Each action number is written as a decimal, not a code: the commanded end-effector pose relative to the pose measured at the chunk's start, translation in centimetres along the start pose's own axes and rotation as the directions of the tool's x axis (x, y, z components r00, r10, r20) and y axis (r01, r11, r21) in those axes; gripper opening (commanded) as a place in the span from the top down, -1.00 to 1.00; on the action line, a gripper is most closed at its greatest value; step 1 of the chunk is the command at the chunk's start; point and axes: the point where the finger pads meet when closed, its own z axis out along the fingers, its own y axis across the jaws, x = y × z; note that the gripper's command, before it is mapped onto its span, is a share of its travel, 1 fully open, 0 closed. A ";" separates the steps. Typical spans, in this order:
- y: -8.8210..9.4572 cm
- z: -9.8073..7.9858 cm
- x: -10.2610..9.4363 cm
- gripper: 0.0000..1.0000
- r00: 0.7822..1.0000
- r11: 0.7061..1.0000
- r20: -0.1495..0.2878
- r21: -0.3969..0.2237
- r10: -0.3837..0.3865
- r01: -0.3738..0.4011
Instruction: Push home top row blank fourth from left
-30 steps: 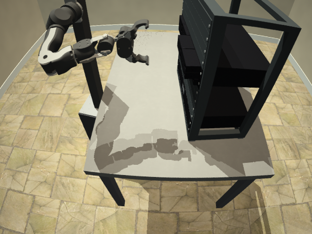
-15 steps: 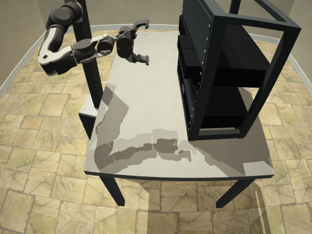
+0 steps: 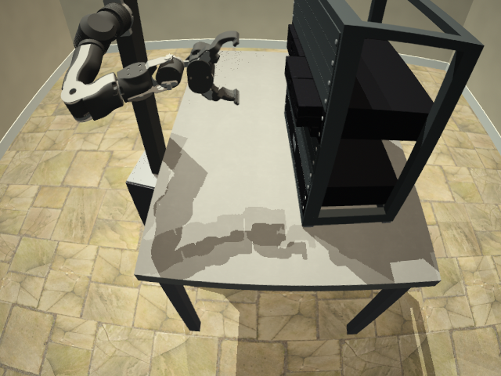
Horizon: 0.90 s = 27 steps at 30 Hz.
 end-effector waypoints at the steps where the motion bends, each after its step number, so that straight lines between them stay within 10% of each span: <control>1: 0.2 0.0 0.0 -1.00 1.000 1.000 -0.003 -0.002 -0.003 0.003; 16: 0.2 0.0 0.0 -1.00 1.000 1.000 -0.003 -0.002 -0.003 0.003; 17: 0.2 0.0 0.0 1.00 1.000 1.000 -0.003 -0.002 -0.003 0.003; 27: 0.2 0.0 0.0 1.00 1.000 1.000 -0.003 -0.002 -0.003 0.003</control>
